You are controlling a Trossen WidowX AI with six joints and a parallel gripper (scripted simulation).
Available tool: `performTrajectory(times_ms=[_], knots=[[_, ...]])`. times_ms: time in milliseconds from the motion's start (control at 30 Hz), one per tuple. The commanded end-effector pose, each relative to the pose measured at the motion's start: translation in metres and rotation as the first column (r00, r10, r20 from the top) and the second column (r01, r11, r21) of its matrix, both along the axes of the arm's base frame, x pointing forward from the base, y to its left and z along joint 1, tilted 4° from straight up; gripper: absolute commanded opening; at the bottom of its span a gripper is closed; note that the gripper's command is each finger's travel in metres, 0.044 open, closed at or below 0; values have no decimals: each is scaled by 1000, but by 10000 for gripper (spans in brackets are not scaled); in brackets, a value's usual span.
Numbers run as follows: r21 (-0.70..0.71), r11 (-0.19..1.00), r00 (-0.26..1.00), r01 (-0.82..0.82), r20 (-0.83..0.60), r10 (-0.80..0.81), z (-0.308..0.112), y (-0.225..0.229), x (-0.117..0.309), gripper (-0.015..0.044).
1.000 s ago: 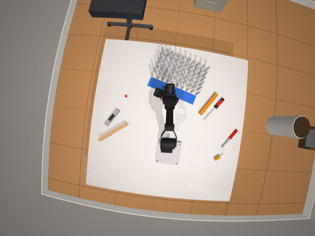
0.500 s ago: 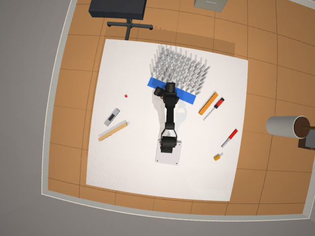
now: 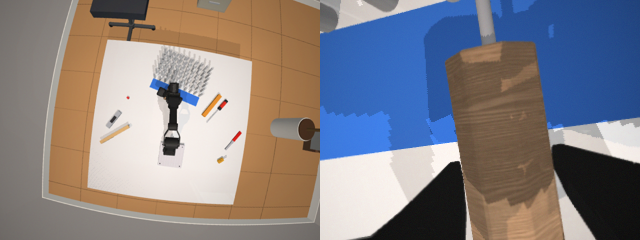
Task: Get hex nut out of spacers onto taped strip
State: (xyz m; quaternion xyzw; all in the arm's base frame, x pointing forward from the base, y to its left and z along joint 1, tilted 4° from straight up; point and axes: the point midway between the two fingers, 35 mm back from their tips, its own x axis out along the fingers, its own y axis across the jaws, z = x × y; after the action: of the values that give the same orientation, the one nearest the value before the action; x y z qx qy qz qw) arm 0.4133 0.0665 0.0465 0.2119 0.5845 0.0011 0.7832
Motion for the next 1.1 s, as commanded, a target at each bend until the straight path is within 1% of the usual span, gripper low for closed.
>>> performTrajectory(times_ms=[0, 1067], knots=[[3, 1000, 1000, -5, 11, 5, 3, 0, 5, 0], [3, 1000, 1000, -5, 12, 5, 3, -5, 22, 0]])
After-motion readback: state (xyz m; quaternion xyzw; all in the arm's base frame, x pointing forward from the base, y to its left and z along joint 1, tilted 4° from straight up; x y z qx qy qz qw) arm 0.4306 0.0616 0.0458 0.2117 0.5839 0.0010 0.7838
